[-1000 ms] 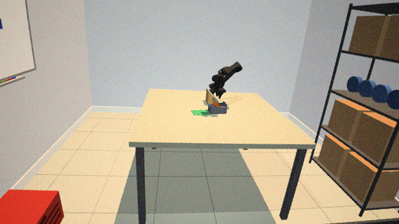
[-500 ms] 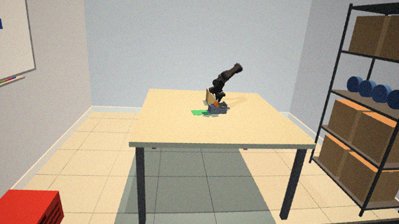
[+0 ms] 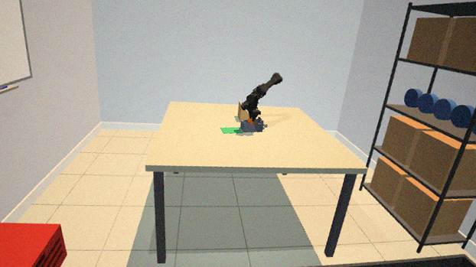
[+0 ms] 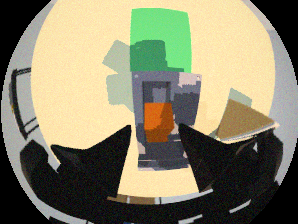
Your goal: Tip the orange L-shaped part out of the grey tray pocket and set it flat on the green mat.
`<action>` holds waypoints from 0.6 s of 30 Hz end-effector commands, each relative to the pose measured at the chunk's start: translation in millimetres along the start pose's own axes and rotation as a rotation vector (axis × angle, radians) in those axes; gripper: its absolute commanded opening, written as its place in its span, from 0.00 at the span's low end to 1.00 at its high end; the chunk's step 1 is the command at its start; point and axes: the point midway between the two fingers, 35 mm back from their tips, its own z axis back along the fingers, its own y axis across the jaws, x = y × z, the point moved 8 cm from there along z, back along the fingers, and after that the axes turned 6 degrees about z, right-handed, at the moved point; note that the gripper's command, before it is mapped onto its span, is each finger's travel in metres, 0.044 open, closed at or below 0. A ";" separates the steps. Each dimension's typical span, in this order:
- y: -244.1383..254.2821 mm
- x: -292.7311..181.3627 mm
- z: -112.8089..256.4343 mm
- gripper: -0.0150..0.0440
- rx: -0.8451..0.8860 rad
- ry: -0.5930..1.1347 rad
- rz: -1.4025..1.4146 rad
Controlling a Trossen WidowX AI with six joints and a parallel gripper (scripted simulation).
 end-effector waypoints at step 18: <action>-0.6 -0.8 -13.9 0.46 0.000 0.002 0.000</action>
